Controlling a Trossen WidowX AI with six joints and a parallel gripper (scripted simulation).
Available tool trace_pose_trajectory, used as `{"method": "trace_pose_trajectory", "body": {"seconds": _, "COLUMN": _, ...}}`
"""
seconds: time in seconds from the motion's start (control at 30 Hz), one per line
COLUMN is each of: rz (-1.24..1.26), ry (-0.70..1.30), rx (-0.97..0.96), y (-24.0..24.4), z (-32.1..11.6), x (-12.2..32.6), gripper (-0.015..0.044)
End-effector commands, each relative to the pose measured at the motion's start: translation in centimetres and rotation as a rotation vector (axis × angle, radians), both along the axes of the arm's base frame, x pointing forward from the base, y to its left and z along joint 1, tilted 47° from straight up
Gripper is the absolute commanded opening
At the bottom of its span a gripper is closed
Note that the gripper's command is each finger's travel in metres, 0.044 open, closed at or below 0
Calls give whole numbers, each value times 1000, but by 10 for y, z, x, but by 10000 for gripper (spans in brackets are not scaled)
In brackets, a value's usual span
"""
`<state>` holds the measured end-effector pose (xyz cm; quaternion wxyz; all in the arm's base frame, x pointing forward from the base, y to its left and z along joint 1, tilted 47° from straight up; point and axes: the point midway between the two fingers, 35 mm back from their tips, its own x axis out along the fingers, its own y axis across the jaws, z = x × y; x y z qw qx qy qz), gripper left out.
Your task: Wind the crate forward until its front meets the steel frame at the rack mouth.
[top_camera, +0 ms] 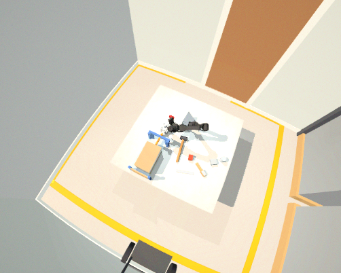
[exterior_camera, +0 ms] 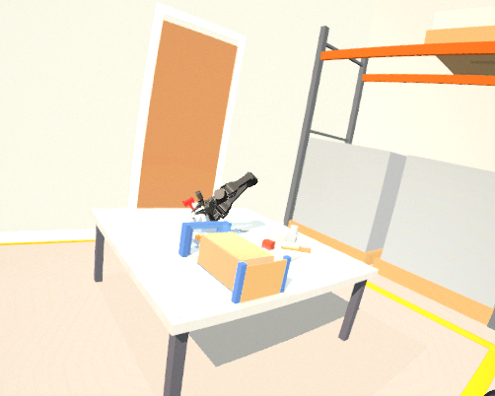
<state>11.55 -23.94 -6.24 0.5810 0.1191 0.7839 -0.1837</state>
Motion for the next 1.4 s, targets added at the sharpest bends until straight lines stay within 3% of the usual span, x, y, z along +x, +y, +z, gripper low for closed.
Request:
{"method": "trace_pose_trajectory", "body": {"seconds": 0.0, "rz": 13, "ry": 32, "rx": -79, "y": -3, "z": 2, "x": 0, "gripper": 0}}
{"method": "trace_pose_trajectory", "body": {"seconds": 1.07, "rz": 144, "ry": 255, "rx": -529, "y": -1, "z": 2, "x": 0, "gripper": 0}}
{"method": "trace_pose_trajectory", "body": {"seconds": 1.37, "rz": 146, "ry": 259, "rx": -538, "y": -1, "z": 2, "x": 0, "gripper": 0}}
